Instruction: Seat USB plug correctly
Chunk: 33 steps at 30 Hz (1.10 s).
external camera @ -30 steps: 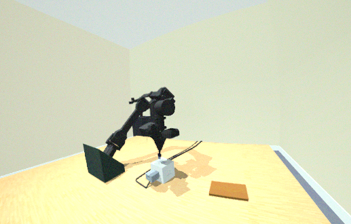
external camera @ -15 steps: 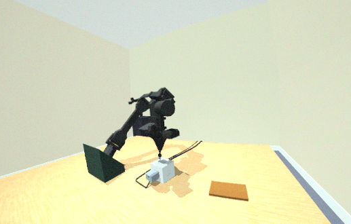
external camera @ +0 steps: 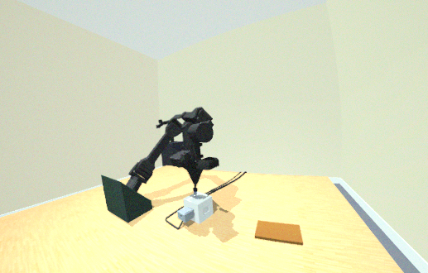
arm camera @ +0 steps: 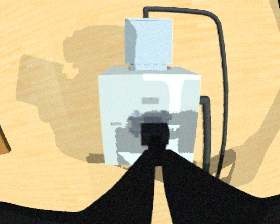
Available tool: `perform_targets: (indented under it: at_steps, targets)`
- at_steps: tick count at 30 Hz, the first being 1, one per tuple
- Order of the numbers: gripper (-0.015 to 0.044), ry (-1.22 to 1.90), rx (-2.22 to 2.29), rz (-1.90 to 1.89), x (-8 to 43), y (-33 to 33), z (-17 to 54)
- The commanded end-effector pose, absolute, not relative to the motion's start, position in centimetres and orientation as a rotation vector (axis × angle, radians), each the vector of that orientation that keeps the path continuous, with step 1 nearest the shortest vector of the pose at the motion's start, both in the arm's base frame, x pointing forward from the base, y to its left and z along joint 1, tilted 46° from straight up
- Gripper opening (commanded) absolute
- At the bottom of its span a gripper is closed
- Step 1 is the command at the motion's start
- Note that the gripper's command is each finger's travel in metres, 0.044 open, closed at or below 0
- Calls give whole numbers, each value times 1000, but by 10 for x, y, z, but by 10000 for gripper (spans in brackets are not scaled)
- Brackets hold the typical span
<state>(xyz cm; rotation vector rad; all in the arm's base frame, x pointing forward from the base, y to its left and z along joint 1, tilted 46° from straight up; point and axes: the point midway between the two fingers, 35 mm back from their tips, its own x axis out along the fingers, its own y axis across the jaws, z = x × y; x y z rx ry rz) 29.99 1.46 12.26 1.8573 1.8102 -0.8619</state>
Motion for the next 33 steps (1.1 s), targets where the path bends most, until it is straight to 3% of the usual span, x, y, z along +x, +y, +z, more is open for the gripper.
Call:
perform_targets:
  at_steps: [1, 33]
  targets:
    - [0, 1812, 1863, -857, 300, 15, 122]
    - [0, 1826, 1882, -840, 300, 20, 121]
